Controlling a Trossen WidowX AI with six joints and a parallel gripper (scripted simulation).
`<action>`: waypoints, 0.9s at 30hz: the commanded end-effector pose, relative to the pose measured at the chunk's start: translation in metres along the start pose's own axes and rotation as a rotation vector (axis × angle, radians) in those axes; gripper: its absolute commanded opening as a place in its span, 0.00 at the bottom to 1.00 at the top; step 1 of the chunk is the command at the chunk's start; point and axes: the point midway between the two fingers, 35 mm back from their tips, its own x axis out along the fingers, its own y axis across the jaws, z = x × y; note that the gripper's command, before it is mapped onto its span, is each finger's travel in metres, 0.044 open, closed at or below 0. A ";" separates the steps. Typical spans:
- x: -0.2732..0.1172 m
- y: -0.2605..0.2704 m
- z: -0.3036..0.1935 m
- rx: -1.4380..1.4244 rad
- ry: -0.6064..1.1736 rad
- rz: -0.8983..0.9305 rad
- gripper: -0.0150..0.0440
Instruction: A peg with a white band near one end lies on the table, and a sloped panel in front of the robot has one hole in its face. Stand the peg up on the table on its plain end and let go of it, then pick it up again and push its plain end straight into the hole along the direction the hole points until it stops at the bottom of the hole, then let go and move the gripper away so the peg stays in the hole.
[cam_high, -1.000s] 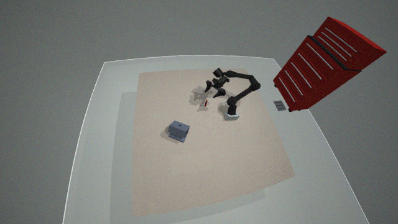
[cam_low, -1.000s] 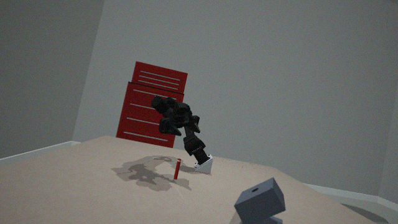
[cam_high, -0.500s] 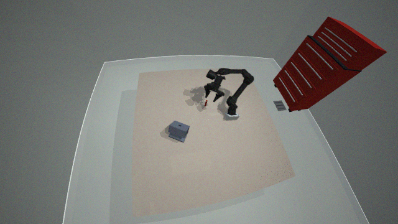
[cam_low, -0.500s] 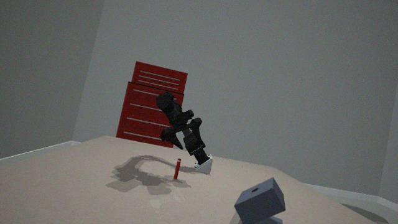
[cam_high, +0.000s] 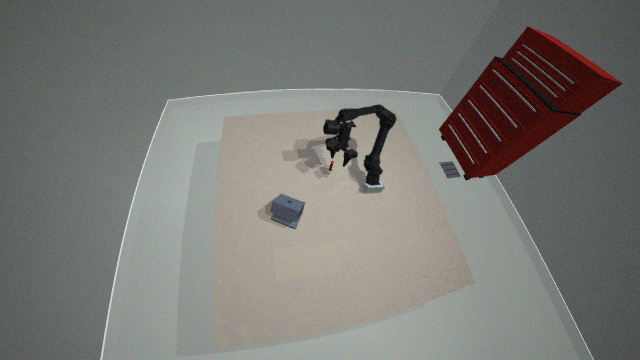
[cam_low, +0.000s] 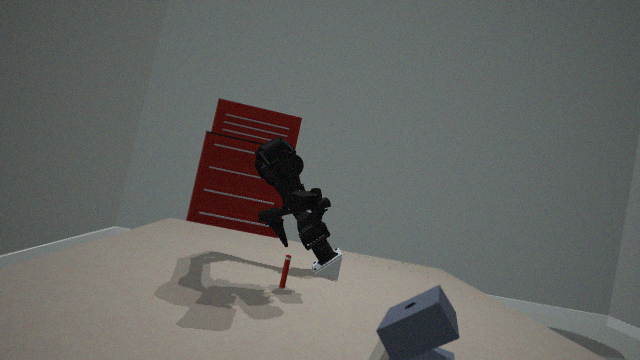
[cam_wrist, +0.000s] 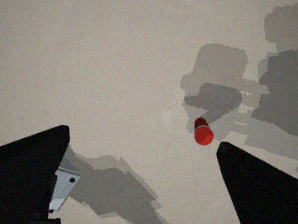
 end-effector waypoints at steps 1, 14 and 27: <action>-0.002 -0.006 0.002 -0.010 0.107 -0.085 1.00; -0.010 -0.019 0.016 -0.080 0.298 -0.324 1.00; -0.009 -0.019 0.015 0.058 0.274 -0.344 1.00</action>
